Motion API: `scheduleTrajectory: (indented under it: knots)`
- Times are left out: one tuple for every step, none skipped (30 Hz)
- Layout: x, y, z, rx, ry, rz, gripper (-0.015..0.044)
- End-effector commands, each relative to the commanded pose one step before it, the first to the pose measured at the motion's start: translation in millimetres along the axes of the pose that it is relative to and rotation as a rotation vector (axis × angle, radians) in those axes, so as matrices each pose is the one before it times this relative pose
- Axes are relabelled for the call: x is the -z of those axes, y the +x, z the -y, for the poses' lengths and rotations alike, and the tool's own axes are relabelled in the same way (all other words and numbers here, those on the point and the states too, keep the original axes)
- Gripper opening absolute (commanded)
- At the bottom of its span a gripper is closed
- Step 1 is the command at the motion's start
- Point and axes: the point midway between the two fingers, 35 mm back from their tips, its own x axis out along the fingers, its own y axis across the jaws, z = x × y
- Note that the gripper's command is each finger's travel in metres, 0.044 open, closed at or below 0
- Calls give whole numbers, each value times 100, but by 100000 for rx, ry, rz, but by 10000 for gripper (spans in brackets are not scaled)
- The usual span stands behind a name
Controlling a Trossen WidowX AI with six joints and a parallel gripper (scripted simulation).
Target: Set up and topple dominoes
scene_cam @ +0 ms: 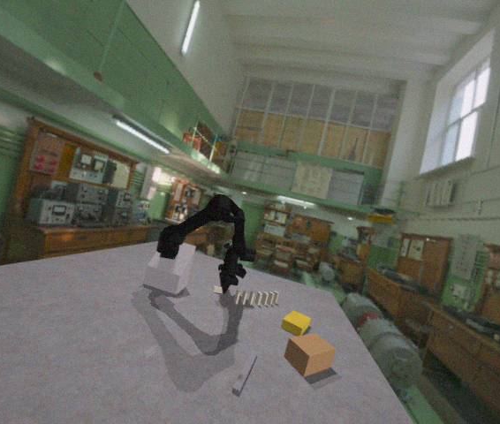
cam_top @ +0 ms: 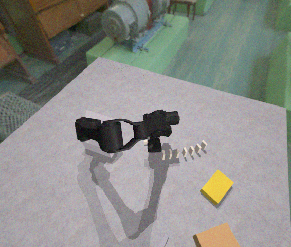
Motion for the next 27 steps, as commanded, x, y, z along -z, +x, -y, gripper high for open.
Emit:
scheduleTrajectory:
  knots:
    - [82, 119, -1, 598, -663, -229, 72]
    - [0, 0, 0, 0, 0, 0, 46]
    - [0, 0, 0, 0, 0, 0, 24]
    - [0, 0, 0, 0, 0, 0, 24]
    - [0, 0, 0, 0, 0, 0, 24]
    - [0, 0, 0, 0, 0, 0, 24]
    - [0, 0, 0, 0, 0, 0, 24]
    - [0, 0, 0, 0, 0, 0, 24]
    - [0, 0, 0, 0, 0, 0, 24]
    - [0, 0, 0, 0, 0, 0, 24]
    - [-11, -183, -3, -14, 1, 9, 24]
    - [-23, -552, -9, -31, 6, 19, 24]
    - [-38, -934, -15, -52, 8, 29, 24]
    - [-48, -1214, -19, -67, 8, 35, 24]
    - [-50, -1252, -20, -71, 3, 34, 24]
    - [-45, -1281, -20, -67, 1, 28, 24]
    - [-48, -1311, -21, -71, -3, 27, 24]
    - [-46, -1339, -21, -69, -6, 23, 24]
    - [-45, -1365, -21, -68, -9, 19, 24]
    - [-45, -1388, -21, -68, -12, 16, 24]
    - [-45, -1410, -21, -67, -15, 14, 24]
    - [-43, -1438, -20, -64, -17, 10, 24]
    - [-29, -1102, -15, -46, -14, 4, 24]
    - [-20, -661, -9, -26, -9, 1, 24]
    - [-4, -221, -3, -7, -2, -1, 24]
    - [0, 0, 0, 0, 0, 0, 24]
    - [0, 0, 0, 0, 0, 0, 24]
